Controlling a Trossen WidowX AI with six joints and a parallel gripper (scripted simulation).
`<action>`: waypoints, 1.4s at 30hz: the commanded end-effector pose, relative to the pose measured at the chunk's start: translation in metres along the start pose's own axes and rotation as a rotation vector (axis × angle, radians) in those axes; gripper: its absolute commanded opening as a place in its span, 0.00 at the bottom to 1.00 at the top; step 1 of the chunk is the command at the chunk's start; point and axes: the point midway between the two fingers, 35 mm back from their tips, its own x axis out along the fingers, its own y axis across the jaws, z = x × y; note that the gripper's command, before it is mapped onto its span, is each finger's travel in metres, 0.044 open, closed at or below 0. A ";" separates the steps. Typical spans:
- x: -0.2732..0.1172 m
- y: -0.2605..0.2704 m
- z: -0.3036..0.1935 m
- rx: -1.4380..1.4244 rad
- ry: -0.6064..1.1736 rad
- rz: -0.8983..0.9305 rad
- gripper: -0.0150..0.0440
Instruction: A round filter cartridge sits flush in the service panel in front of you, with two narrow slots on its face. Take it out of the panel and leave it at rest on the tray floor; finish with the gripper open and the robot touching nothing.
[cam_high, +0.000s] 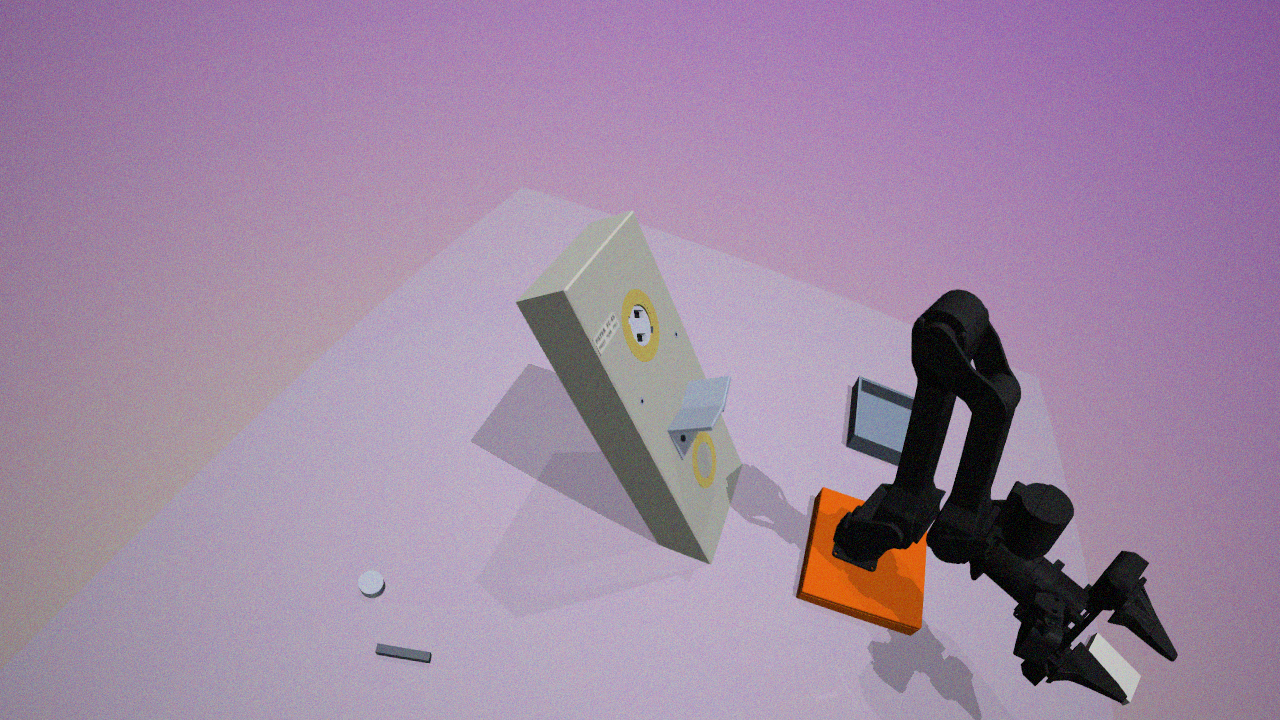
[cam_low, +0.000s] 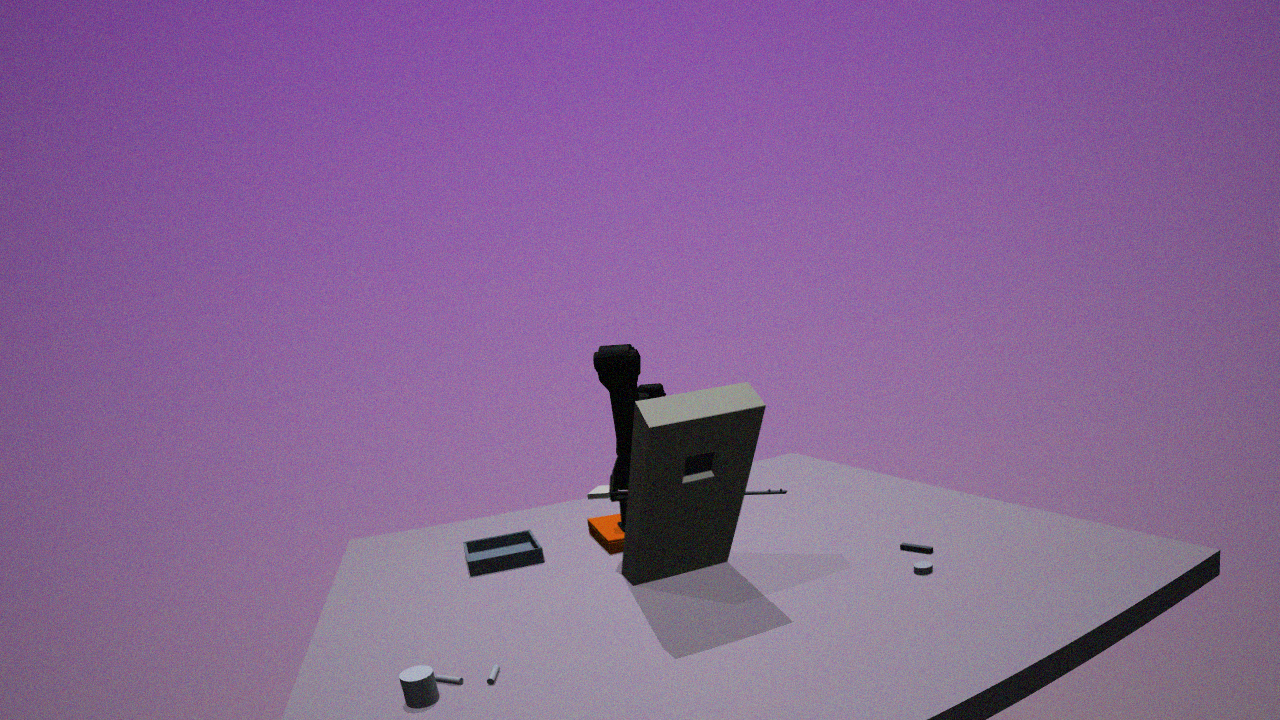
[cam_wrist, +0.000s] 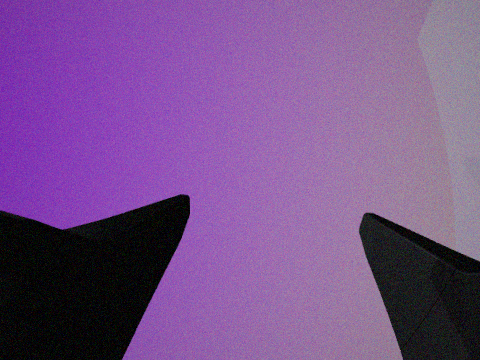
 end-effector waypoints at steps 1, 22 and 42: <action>0.001 0.000 0.002 0.000 -0.007 -0.002 0.89; -0.040 0.029 0.283 0.011 -0.858 -0.190 0.42; -0.319 0.134 0.372 0.333 -1.781 -0.100 0.42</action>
